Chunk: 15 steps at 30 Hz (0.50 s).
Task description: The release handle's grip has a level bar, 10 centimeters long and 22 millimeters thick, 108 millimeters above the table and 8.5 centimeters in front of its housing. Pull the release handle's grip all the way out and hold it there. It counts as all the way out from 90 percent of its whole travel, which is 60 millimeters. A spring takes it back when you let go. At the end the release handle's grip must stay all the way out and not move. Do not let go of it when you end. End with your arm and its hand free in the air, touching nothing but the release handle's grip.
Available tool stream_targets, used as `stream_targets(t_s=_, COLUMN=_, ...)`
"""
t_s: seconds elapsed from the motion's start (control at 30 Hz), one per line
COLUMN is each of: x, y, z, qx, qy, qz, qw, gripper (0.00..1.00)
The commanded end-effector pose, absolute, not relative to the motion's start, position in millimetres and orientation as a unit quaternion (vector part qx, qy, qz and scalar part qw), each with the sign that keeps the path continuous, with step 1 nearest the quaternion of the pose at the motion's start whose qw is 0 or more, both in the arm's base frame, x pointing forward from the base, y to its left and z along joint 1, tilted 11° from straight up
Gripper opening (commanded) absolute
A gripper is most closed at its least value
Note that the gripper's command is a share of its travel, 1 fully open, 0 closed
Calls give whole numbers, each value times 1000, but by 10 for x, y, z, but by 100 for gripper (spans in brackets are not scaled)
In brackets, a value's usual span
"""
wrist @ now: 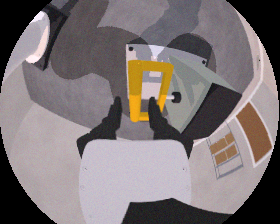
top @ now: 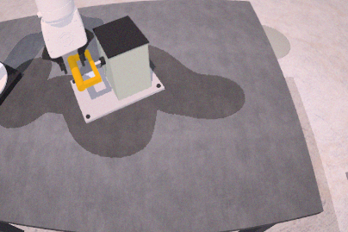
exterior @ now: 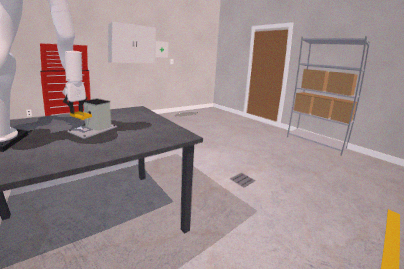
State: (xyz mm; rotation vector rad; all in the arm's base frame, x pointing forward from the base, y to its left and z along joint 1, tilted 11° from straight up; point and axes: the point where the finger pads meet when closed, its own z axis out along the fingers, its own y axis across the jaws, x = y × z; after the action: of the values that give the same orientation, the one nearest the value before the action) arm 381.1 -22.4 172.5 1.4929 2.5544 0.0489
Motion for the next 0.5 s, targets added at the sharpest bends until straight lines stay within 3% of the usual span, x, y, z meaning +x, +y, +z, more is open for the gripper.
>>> stream_targets(t_s=0.0, x=3818, y=-224, z=1730, qx=502, qy=860, qz=17, qw=92, gripper=50)
stream_targets(t_s=0.47, x=3820, y=-225, z=1716, qx=502, qy=860, qz=17, qw=92, gripper=50)
